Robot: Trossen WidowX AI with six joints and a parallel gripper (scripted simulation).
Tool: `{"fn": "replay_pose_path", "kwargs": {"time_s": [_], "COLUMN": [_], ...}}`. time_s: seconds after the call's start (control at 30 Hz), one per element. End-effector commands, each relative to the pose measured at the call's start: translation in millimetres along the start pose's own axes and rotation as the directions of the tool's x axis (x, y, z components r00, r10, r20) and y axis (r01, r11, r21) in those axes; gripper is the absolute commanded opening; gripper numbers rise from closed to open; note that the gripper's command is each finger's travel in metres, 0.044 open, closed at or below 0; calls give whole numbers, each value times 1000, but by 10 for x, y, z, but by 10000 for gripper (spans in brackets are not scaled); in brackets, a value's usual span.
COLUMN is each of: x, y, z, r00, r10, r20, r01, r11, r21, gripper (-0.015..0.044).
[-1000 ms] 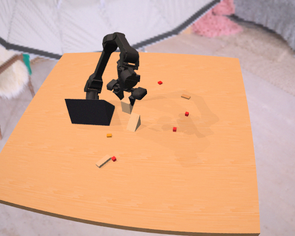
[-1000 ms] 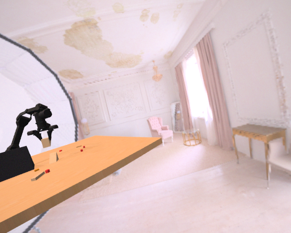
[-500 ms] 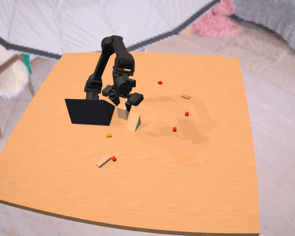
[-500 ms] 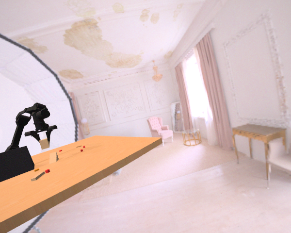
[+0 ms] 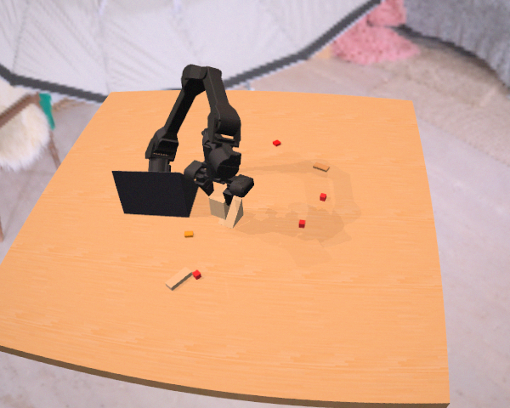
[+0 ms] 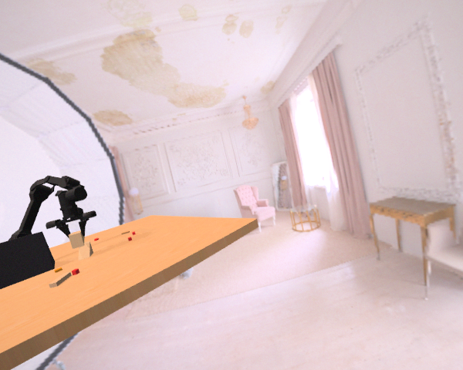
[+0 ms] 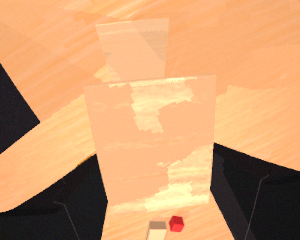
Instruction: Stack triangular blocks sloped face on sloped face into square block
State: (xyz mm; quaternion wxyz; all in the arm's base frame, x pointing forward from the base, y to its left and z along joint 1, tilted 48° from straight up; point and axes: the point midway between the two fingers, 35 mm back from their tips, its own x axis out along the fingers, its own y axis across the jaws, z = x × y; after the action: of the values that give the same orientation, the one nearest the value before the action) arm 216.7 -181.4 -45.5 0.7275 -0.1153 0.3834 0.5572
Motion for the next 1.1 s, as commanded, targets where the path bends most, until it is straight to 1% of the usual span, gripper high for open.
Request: {"fn": "replay_pose_path", "kwargs": {"time_s": [0.0,0.17,0.37,1.07], "x": [129,185,408,406], "y": [22,21,40,39], "z": [92,115,176,187], "r00": [1000,1000,1000,1000], "r10": [-10,-10,-10,-9], "r20": [-1,-1,1,4], "r01": [10,10,10,9], "r11": [1000,1000,1000,1000], "r21": [-2,-2,-3,-7], "gripper": [0,0,0,0]}}
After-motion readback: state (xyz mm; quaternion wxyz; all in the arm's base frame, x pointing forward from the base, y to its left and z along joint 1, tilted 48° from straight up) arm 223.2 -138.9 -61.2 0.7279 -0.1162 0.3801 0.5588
